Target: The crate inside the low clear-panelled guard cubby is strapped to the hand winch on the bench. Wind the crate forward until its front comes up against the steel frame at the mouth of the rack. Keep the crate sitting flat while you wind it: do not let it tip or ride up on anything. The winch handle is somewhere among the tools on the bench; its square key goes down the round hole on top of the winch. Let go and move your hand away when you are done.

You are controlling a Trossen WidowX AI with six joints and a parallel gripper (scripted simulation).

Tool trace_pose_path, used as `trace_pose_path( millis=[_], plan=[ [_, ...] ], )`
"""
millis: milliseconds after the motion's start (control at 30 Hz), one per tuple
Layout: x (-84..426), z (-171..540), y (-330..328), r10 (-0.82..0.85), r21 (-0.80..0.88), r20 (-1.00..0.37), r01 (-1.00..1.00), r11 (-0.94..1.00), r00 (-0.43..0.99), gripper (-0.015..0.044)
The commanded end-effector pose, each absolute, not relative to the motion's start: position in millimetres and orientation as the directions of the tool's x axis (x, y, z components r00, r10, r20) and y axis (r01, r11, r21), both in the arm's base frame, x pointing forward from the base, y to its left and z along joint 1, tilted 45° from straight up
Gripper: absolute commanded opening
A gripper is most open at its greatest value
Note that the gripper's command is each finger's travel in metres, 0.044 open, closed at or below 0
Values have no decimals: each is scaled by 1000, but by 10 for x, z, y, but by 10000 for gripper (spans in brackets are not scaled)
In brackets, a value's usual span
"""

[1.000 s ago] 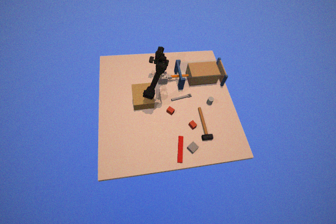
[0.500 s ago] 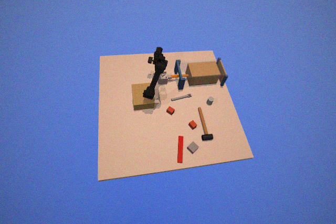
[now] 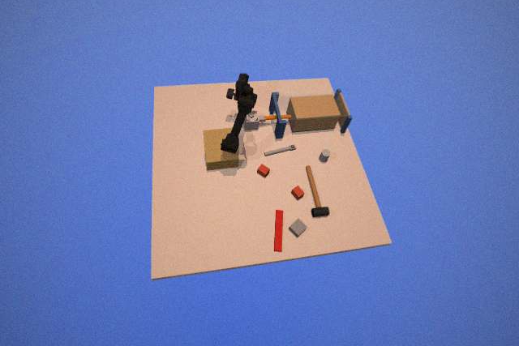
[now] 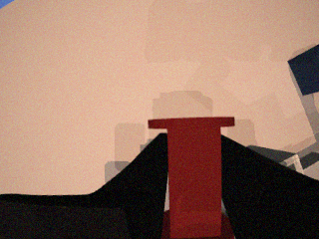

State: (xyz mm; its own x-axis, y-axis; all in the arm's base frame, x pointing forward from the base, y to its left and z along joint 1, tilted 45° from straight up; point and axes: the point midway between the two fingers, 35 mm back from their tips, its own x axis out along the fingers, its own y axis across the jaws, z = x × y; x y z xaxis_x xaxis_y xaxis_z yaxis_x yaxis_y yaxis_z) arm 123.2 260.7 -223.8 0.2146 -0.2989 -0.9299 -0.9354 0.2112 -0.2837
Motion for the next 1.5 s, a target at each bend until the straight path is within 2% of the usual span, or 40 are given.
trace_pose_path(
  millis=[0, 1467],
  plan=[
    [1105, -2204, 2502, -321, -263, -928, -942, 208, 188, 0],
    [838, -1977, 2229, -323, -261, -928, -943, 207, 186, 0]
  ],
)
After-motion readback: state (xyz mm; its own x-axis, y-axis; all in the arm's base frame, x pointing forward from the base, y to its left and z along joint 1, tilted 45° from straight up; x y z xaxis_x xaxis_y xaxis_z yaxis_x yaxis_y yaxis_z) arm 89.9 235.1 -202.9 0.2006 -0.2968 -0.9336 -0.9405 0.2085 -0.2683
